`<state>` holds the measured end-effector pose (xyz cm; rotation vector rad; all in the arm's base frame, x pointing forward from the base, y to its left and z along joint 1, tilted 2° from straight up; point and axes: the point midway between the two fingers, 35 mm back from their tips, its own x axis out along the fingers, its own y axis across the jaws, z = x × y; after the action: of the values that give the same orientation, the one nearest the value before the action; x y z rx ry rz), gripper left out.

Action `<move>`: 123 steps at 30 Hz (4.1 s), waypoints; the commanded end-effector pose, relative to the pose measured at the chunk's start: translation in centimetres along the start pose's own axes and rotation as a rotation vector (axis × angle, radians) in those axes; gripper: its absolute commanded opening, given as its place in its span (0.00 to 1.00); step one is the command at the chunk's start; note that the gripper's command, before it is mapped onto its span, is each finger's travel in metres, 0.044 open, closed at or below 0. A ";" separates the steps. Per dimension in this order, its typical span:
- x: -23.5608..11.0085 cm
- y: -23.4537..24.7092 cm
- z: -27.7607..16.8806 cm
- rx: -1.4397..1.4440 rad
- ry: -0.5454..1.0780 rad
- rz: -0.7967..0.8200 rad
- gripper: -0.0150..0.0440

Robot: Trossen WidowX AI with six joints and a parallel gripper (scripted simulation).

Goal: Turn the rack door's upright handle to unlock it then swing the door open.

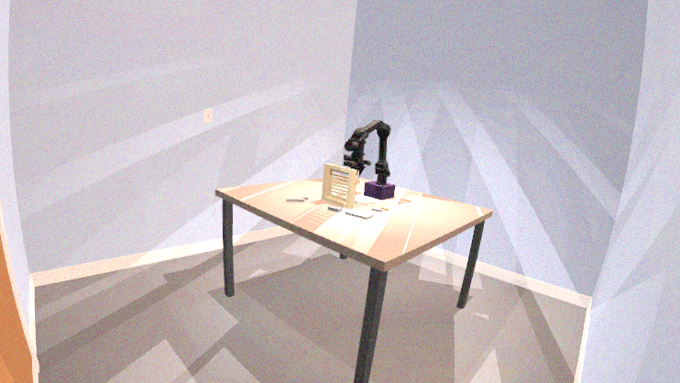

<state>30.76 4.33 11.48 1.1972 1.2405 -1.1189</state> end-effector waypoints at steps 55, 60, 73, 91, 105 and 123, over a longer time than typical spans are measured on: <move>0.0 -9.0 7.4 -0.923 -0.007 -0.009 0.29; 0.0 -9.4 8.3 -0.986 -0.008 -0.010 0.29; 0.0 -10.3 10.7 -1.149 -0.009 -0.013 0.29; -0.1 -11.0 14.2 -1.376 -0.010 -0.018 0.29; -0.2 -10.9 17.2 -1.567 -0.011 -0.021 0.29; -0.2 -10.8 18.4 -1.644 -0.011 -0.023 0.29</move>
<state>21.24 -14.82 10.68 -0.0907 1.5404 0.1056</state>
